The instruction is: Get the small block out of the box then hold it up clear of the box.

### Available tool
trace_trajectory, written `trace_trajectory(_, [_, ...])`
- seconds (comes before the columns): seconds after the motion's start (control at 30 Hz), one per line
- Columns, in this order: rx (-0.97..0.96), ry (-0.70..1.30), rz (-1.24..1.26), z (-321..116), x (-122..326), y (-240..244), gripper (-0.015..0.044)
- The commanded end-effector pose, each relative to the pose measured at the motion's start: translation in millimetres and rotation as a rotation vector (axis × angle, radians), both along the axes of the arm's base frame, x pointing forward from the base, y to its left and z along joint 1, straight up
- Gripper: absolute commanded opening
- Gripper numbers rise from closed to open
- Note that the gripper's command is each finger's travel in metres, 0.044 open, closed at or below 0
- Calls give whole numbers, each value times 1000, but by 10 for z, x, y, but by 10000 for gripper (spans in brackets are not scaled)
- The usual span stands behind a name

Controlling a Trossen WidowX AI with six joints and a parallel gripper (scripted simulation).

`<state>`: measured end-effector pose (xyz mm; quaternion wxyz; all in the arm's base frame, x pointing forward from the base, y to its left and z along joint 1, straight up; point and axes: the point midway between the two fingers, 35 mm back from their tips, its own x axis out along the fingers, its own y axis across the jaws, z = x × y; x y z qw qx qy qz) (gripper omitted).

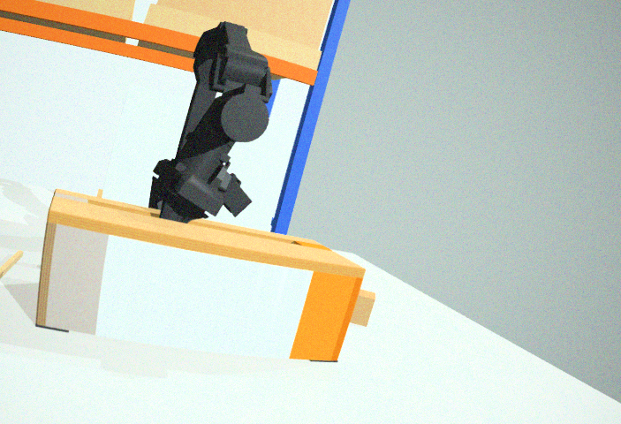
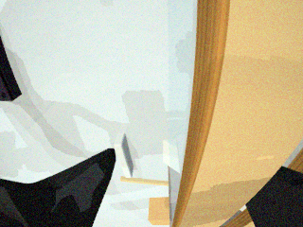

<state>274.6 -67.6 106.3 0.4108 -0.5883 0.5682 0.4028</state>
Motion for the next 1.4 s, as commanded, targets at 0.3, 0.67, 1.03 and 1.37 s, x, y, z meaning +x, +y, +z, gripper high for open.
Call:
trace_trajectory(0.3, [-1, -4, 0, -3, 21, 51, 400])
trace_trajectory(0.67, [-1, -4, 0, -2, 23, -22, 400])
trace_trajectory(1.03, [-3, -4, 0, 0, 25, -133, 400])
trace_trajectory(1.37, [-3, -4, 0, 2, 27, -234, 400])
